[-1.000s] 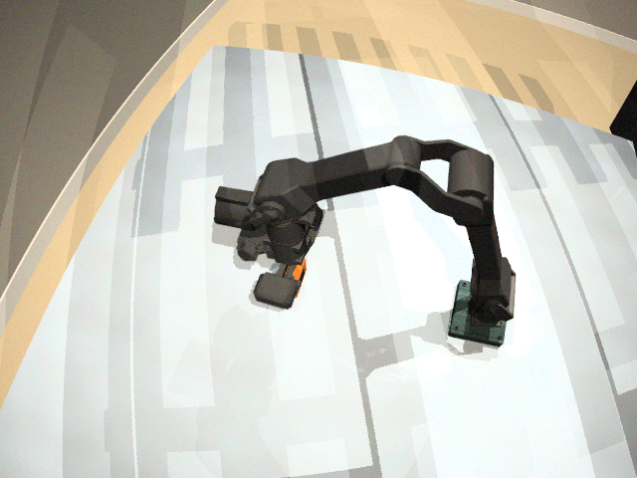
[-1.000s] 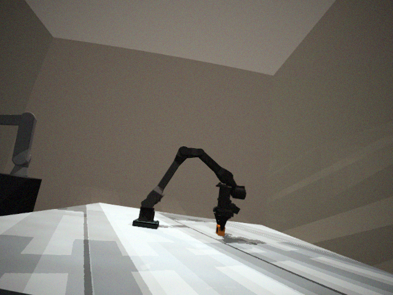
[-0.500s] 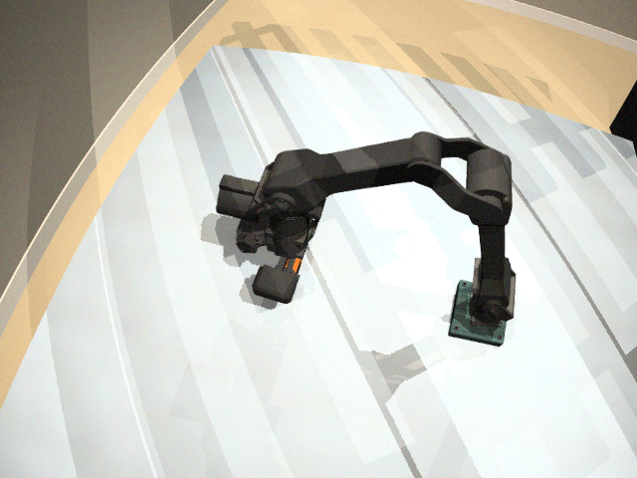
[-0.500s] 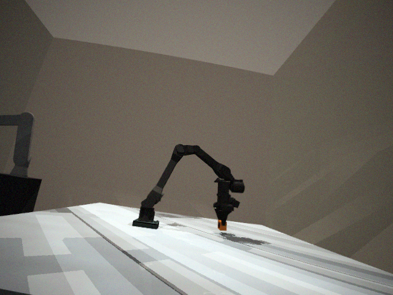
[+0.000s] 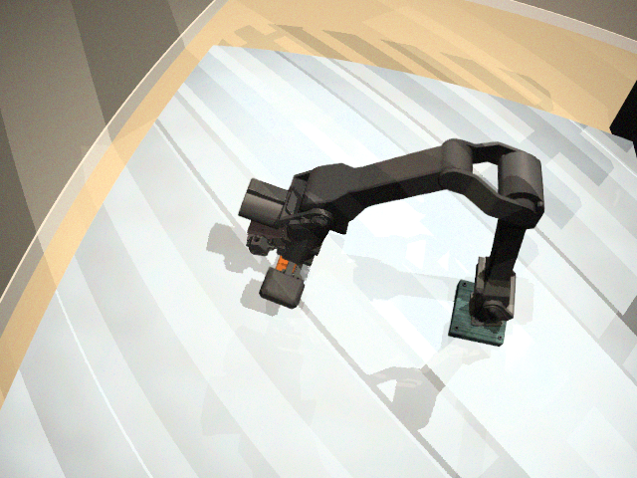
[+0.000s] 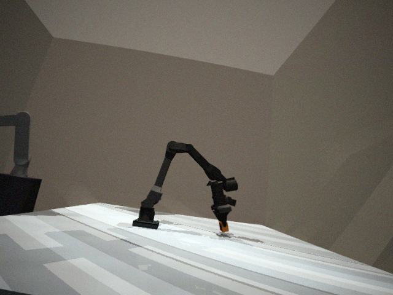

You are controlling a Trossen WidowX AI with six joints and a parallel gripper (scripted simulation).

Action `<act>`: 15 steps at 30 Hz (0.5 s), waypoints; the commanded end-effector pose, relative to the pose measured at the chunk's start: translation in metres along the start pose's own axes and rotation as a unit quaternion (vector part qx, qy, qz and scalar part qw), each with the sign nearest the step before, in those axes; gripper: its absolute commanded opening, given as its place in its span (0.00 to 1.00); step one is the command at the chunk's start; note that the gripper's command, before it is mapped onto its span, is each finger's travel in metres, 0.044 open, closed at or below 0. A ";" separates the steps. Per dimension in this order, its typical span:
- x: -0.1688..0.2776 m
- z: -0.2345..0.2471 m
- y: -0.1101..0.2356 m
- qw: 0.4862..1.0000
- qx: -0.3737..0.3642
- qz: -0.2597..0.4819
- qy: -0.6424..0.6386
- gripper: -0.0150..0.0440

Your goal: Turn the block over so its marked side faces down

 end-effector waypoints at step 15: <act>0.017 -0.003 0.001 0.992 -0.015 -0.124 -0.004 0.25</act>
Point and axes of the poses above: the point midway between the two fingers, 35 mm back from their tips, its own y axis back along the fingers, its own z axis across the jaws, x = y × z, the point moved 4 cm from there along y, back along the fingers, and after that the axes turned 7 degrees about -y, right-handed, at the moved point
